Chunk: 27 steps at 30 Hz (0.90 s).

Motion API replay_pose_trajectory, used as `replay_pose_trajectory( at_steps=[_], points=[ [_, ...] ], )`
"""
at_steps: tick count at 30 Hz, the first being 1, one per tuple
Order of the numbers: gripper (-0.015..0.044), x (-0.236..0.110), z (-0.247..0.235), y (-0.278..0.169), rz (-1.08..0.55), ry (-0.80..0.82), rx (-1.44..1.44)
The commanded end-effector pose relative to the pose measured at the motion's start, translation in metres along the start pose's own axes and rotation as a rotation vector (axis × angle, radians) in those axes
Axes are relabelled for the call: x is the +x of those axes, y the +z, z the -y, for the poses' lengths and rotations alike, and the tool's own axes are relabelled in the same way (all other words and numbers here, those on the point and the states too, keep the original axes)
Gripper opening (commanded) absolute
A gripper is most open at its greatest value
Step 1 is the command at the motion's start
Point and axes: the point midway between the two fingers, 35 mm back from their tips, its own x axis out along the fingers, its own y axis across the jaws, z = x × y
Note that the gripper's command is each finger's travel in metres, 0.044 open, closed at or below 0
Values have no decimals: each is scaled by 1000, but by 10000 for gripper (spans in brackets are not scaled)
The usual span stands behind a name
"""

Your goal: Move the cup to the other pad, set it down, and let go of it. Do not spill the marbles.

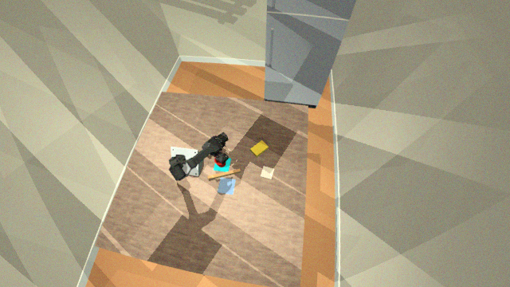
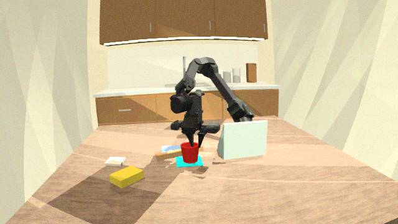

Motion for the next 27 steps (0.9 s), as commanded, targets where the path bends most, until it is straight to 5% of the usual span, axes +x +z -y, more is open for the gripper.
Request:
replay_pose_trajectory(
  at_steps=[1,16,27],
  points=[
    [128,-9,1,1,10,0,9],
    [128,-29,-2,-2,9,-2,6],
    [416,-28,-2,-2,0,-4,-3]
  ],
)
